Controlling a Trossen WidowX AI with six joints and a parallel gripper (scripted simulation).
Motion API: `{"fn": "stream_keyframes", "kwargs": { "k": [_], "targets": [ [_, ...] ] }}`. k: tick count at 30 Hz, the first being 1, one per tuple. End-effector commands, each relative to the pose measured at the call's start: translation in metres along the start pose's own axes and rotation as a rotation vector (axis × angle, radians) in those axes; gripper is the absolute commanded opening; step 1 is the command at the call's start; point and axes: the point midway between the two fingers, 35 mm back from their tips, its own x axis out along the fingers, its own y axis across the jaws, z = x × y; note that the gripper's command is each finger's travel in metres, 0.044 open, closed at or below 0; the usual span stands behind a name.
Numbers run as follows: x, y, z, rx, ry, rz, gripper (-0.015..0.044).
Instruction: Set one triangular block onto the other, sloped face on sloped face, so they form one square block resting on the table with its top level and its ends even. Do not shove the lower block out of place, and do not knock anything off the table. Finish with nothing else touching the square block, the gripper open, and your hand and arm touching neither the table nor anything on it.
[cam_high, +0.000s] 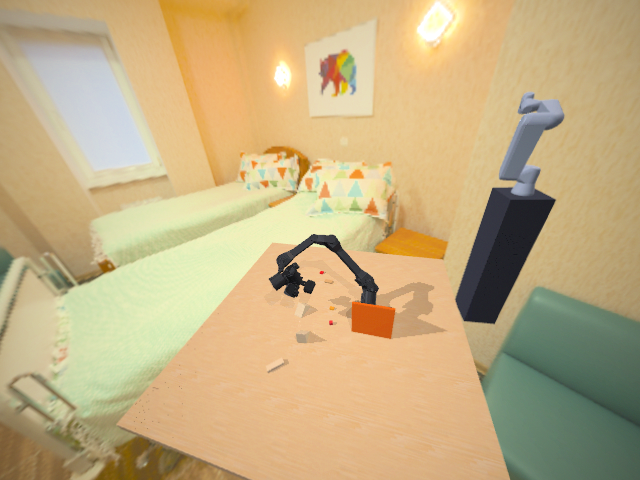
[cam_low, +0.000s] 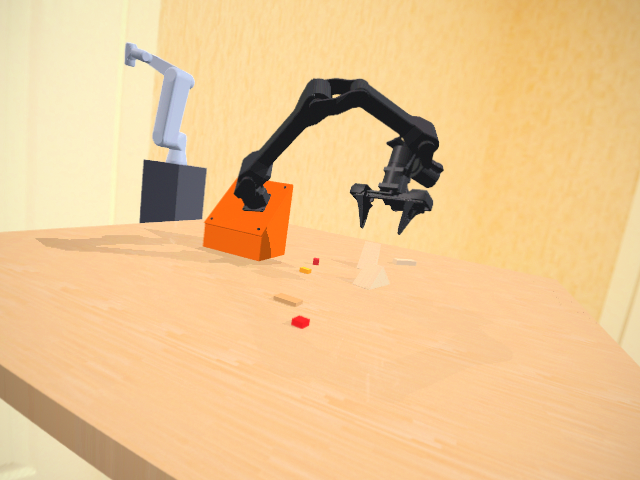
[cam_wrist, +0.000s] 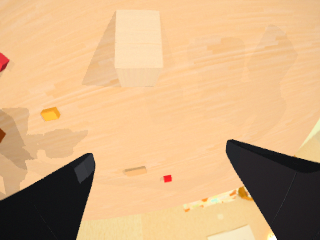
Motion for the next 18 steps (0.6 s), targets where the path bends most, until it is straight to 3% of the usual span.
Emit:
{"fn": "stream_keyframes", "kwargs": {
  "k": [1, 10, 18],
  "targets": [
    [0.001, 0.002, 0.048, 0.013, 0.004, 0.022, 0.044],
    [0.004, 0.004, 0.066, 0.021, 0.005, 0.032, 0.044],
    [0.066, 0.005, 0.068, 0.043, -0.009, 0.053, 0.044]
  ]
}}
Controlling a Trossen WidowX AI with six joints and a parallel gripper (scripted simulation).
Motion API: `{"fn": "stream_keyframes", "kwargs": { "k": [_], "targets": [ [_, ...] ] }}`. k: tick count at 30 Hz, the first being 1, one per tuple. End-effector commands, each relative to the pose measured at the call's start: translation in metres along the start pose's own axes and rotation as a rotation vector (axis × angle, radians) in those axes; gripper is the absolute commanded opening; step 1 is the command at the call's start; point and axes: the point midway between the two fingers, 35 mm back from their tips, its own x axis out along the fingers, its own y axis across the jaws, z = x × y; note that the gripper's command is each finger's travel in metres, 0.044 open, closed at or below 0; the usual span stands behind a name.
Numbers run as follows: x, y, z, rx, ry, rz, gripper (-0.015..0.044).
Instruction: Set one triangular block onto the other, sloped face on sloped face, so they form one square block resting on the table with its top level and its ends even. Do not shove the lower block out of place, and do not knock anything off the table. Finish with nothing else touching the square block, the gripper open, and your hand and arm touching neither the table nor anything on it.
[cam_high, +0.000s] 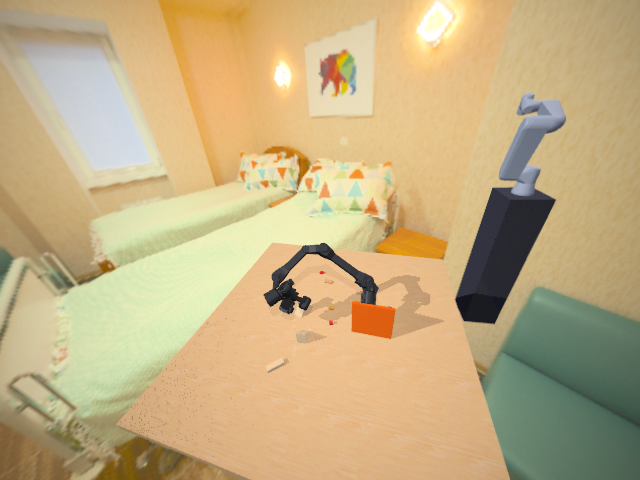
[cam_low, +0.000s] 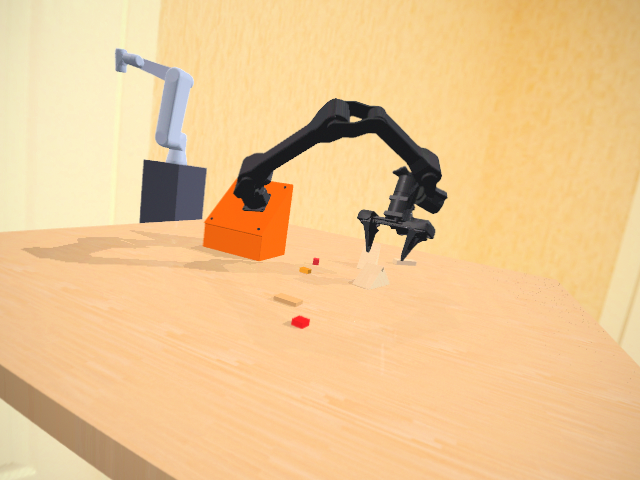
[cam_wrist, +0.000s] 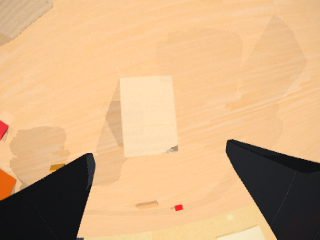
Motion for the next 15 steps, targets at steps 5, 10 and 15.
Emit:
{"fn": "stream_keyframes", "kwargs": {
  "k": [5, 10, 15],
  "targets": [
    [0.064, 0.005, -0.005, 0.018, 0.01, 0.03, 0.044],
    [0.065, 0.006, -0.005, 0.018, 0.01, 0.03, 0.044],
    [0.064, 0.006, -0.005, 0.02, 0.011, 0.042, 0.0309]
  ]
}}
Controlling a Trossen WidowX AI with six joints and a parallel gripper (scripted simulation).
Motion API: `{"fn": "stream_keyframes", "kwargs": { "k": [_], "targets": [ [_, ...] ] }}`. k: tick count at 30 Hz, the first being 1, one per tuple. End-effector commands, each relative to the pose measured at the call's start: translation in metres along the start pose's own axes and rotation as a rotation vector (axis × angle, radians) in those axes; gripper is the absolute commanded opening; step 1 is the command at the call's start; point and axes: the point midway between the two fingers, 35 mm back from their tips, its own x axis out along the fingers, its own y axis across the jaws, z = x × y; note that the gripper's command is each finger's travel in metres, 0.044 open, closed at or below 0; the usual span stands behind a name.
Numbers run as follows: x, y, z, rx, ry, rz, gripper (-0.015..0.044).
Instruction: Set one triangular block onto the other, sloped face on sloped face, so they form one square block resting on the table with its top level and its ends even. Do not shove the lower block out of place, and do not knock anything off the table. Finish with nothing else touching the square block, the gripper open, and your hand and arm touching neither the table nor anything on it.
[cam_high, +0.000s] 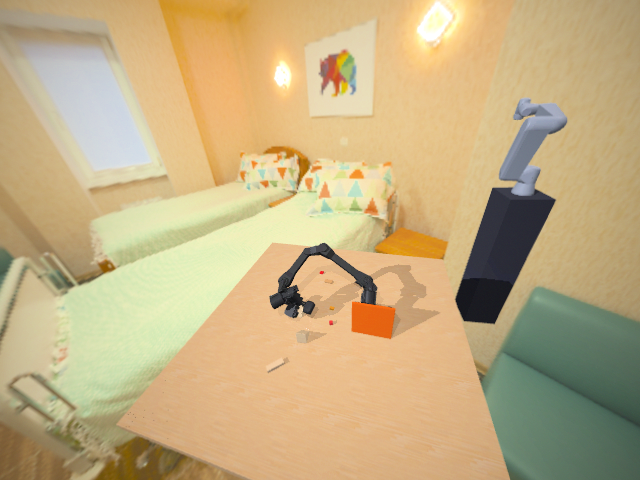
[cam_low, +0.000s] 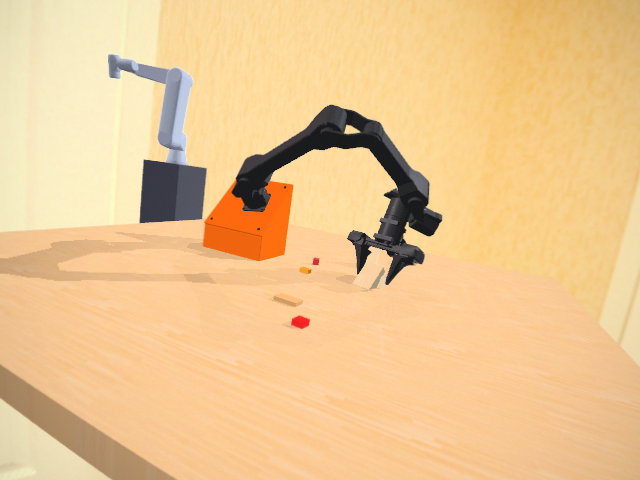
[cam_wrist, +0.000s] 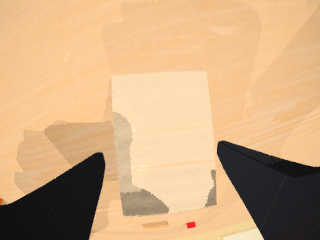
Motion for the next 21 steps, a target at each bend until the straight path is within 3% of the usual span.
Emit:
{"fn": "stream_keyframes", "kwargs": {
  "k": [1, 4, 11, 17, 21],
  "targets": [
    [0.001, 0.0, 0.0, 0.003, 0.0, 0.004, 0.0282],
    [0.001, 0.0, 0.0, 0.003, 0.0, 0.004, 0.0204],
    [0.001, 0.0, 0.0, 0.003, 0.0, 0.004, 0.0157],
    [-0.004, 0.0, -0.002, 0.0, -0.001, 0.004, 0.0],
    [-0.021, -0.001, -0.007, -0.008, -0.005, 0.002, 0.0]
  ]
}}
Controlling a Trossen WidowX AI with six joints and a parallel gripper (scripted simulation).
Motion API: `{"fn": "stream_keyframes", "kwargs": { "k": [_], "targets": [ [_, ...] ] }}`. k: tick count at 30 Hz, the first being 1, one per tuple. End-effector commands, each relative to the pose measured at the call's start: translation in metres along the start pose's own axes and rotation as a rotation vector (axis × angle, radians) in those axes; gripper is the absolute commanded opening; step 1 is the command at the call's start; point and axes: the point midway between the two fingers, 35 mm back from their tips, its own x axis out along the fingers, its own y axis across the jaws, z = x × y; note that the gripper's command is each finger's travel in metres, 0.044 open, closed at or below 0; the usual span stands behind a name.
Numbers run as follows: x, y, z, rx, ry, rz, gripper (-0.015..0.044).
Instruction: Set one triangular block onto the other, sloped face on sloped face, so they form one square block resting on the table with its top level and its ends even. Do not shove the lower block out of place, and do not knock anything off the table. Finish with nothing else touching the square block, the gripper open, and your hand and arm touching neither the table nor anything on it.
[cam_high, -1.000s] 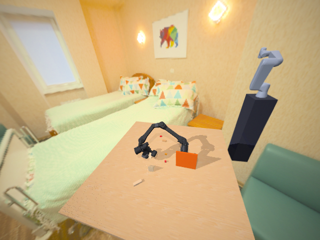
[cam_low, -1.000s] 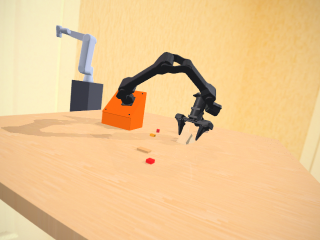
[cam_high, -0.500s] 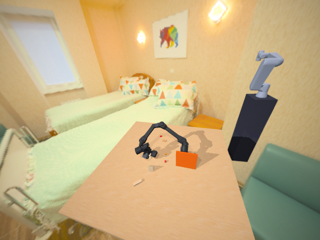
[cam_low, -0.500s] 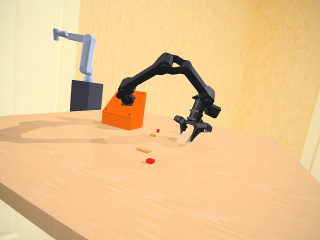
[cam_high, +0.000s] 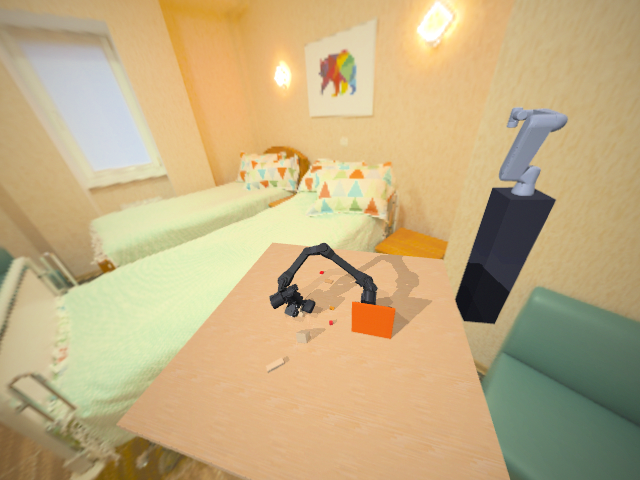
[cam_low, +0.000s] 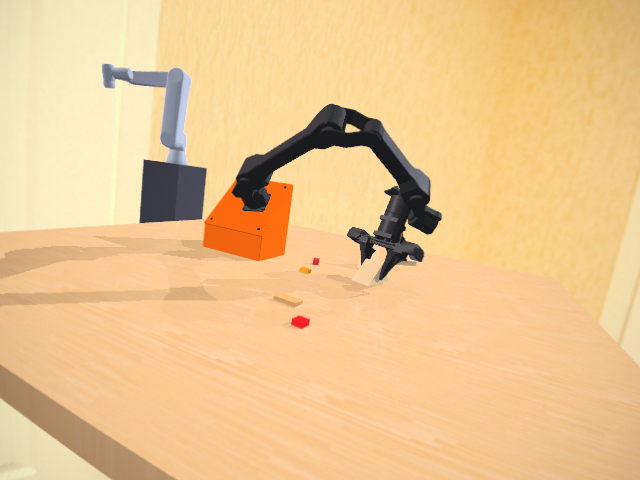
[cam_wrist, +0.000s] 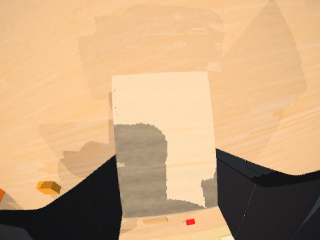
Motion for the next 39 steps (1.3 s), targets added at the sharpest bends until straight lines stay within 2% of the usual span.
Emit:
{"fn": "stream_keyframes", "kwargs": {
  "k": [1, 17, 25, 39],
  "targets": [
    [-0.019, -0.004, -0.005, 0.006, -0.01, -0.011, 0.0],
    [-0.085, 0.0, -0.034, -0.023, -0.004, -0.016, 0.0],
    [-0.082, 0.002, -0.033, -0.039, -0.013, -0.007, 0.0],
    [-0.07, 0.009, -0.042, -0.199, -0.338, 0.128, 0.0]
  ]
}}
